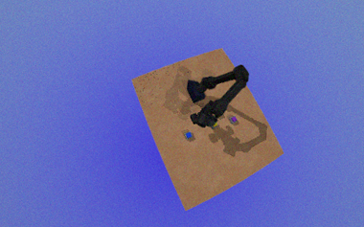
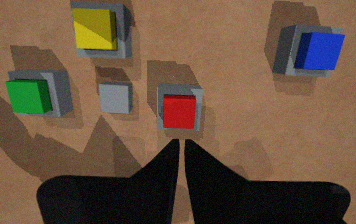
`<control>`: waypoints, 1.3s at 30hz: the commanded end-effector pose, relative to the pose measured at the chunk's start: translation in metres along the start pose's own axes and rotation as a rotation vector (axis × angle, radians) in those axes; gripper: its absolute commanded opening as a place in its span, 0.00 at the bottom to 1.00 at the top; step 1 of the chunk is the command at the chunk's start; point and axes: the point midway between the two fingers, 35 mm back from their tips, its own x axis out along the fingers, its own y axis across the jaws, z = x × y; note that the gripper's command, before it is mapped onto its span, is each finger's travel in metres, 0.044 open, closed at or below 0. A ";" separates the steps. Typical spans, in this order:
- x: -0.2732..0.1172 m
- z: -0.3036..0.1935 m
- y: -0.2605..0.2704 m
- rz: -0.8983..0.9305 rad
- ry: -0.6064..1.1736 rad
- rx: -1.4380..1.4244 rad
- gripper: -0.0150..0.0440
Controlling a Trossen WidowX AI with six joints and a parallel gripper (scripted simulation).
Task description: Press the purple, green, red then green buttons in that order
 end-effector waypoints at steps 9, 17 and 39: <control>-0.029 0.016 0.071 -0.021 -0.007 -0.005 0.29; -0.024 0.009 0.157 -0.002 -0.005 -0.008 0.29; 0.048 0.010 0.157 -0.001 -0.006 -0.009 0.29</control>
